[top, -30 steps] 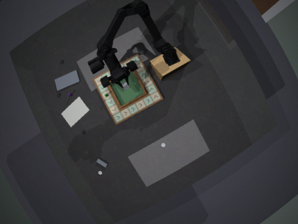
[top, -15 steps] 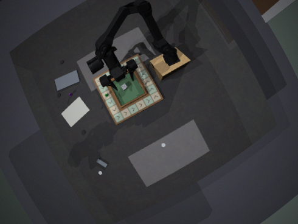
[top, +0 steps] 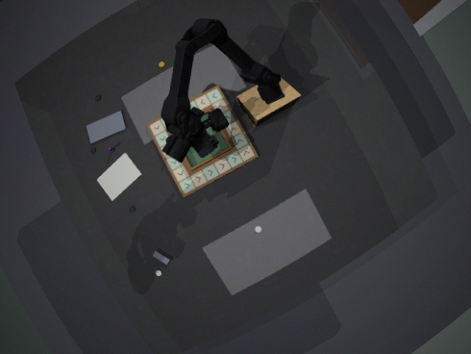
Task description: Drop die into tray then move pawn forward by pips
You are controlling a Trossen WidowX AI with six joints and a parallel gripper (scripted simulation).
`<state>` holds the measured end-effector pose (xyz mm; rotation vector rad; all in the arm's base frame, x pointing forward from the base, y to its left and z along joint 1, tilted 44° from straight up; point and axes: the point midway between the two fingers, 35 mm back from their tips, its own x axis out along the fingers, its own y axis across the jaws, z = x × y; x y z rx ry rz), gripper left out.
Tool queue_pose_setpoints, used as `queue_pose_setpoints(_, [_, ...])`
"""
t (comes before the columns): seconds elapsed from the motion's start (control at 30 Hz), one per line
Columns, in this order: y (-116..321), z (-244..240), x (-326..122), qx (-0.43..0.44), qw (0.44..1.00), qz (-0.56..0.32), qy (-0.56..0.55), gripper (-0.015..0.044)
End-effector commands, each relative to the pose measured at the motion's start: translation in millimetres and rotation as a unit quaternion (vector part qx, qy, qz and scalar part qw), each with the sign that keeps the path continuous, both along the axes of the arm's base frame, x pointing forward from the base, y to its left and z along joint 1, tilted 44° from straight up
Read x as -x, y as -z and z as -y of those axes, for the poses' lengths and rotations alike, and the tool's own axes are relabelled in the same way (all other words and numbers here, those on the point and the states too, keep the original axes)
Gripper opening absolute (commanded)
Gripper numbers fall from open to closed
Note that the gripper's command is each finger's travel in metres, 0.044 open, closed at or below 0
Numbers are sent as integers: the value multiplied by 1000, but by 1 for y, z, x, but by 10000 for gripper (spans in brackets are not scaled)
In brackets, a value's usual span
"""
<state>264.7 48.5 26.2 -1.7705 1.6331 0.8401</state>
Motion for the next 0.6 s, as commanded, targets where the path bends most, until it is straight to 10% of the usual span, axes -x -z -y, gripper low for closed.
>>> queue_pose_setpoints(0.0, [-1,1,-20,-2,998,47,50,361])
queue_pose_setpoints(0.2, [-1,17,-100,4,935,247,253,204])
queue_pose_setpoints(0.57, [-2,27,-121,6,908,295,299,200])
